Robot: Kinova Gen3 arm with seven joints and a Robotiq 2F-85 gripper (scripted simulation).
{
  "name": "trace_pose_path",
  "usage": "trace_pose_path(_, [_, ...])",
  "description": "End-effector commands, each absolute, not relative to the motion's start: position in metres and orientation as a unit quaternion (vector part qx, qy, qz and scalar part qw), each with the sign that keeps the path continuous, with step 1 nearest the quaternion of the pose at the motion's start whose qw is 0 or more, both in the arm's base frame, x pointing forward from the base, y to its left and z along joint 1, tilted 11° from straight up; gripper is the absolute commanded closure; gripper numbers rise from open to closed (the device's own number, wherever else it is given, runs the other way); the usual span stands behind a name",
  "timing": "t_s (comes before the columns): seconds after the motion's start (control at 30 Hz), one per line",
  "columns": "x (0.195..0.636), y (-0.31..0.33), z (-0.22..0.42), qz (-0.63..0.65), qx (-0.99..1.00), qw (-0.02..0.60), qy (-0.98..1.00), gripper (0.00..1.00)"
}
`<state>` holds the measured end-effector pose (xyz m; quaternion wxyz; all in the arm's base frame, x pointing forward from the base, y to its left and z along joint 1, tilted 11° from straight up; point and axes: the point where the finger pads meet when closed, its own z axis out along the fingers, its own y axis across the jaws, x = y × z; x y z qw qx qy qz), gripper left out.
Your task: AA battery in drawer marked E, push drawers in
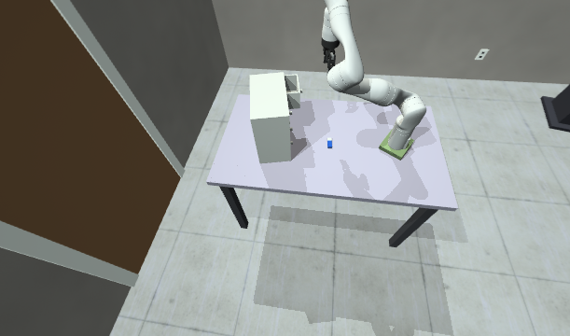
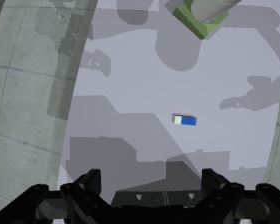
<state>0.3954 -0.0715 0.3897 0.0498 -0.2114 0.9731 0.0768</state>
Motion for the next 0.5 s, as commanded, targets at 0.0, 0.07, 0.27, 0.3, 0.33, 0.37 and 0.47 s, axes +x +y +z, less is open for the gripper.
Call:
trace_pose_path(0.0, [0.3952, -0.0718, 0.3902, 0.077, -0.211, 0.05, 0.973, 0.0])
trace_pose_path(0.07, [0.3952, -0.0718, 0.3902, 0.077, -0.211, 0.05, 0.973, 0.0])
trace_pose_path(0.27, [0.3952, -0.0718, 0.3902, 0.077, -0.211, 0.05, 0.973, 0.0])
trace_pose_path(0.3, [0.3952, -0.0718, 0.3902, 0.077, -0.211, 0.05, 0.973, 0.0])
trace_pose_path(0.33, [0.3952, -0.0718, 0.3902, 0.077, -0.211, 0.05, 0.973, 0.0])
trace_pose_path(0.37, [0.3951, -0.0719, 0.3901, 0.077, -0.211, 0.05, 0.973, 0.0])
trace_pose_path(0.47, [0.393, -0.0737, 0.3893, 0.077, -0.211, 0.051, 0.973, 0.0])
